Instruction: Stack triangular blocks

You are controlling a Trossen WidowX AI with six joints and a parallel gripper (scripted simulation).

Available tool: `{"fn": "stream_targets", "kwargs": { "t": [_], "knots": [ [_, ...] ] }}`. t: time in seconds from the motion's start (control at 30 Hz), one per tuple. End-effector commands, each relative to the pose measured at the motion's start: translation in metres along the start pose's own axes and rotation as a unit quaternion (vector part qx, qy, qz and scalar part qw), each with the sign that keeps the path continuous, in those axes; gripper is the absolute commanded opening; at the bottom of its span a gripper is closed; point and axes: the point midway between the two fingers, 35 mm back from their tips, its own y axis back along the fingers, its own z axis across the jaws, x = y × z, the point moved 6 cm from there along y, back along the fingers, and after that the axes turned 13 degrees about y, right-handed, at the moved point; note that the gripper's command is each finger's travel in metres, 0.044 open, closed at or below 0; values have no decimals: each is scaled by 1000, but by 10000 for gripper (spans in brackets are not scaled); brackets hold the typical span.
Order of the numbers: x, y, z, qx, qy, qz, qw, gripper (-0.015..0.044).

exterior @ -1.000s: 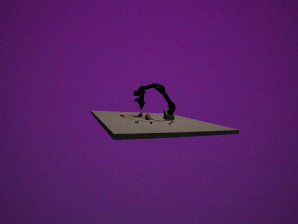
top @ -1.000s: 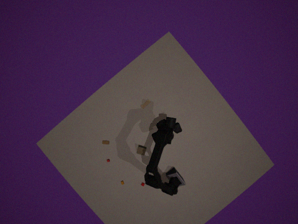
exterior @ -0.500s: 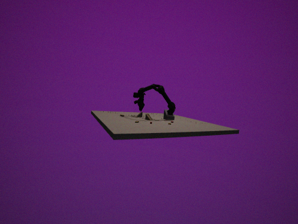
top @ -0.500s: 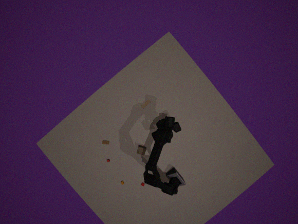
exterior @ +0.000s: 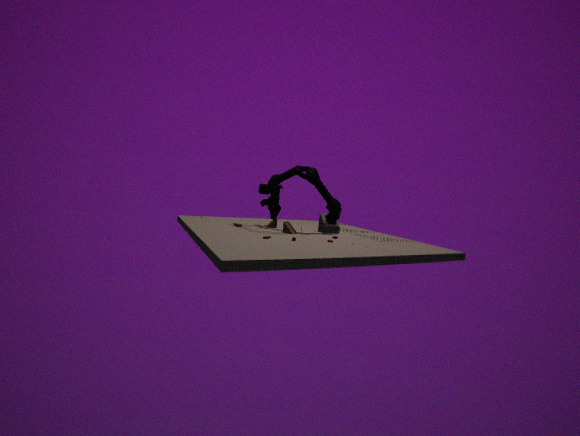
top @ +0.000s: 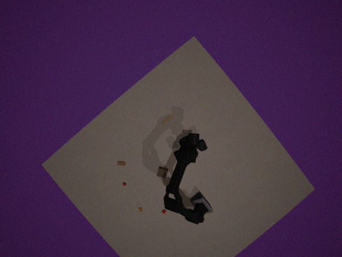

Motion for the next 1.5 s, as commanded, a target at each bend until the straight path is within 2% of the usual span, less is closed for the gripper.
{"fn": "stream_targets", "kwargs": {
  "t": [0.0,0.73,0.97,1.2,1.47],
  "knots": [
    [1,-9,0,-3,-3,1,1000,440],
    [3,-41,2,-4,-2,1,1000,440],
    [3,-41,2,-4,-2,1,1000,256],
    [3,-41,2,-4,-2,1,1000,210],
    [3,-27,2,-4,-2,1,1000,0]
  ]
}}
